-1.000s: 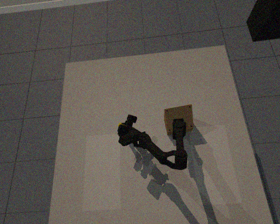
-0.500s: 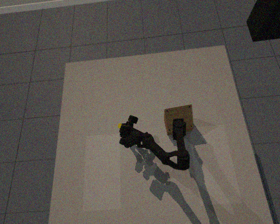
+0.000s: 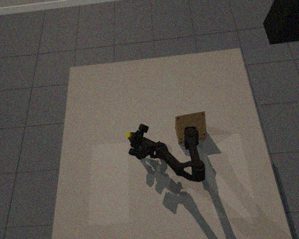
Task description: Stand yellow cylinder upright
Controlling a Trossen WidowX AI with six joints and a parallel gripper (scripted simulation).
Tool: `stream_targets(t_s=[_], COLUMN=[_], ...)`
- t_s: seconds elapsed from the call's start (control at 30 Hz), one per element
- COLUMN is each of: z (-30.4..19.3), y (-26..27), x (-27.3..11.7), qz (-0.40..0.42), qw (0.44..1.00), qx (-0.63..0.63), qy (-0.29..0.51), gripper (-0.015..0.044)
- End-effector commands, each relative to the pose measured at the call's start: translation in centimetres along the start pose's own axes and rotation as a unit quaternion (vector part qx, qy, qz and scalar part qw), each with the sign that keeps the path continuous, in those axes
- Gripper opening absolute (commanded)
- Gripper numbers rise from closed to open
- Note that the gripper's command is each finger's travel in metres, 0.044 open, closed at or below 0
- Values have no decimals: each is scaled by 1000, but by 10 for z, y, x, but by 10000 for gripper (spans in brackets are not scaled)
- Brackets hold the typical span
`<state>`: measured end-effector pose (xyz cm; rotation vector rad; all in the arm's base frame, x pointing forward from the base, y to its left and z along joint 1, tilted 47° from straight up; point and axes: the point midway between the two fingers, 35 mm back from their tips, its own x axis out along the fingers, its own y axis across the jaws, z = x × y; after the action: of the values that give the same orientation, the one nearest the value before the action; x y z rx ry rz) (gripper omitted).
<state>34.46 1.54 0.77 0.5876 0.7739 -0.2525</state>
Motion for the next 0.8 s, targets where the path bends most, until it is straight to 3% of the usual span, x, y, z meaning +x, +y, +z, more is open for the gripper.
stream_targets(t_s=[0.0, 0.77], z=[1, 5], y=[1, 3], x=[-4, -23], qz=[4, 30], qw=[1000, 994], qx=[8, 49], qy=[-16, -89], gripper=[105, 105])
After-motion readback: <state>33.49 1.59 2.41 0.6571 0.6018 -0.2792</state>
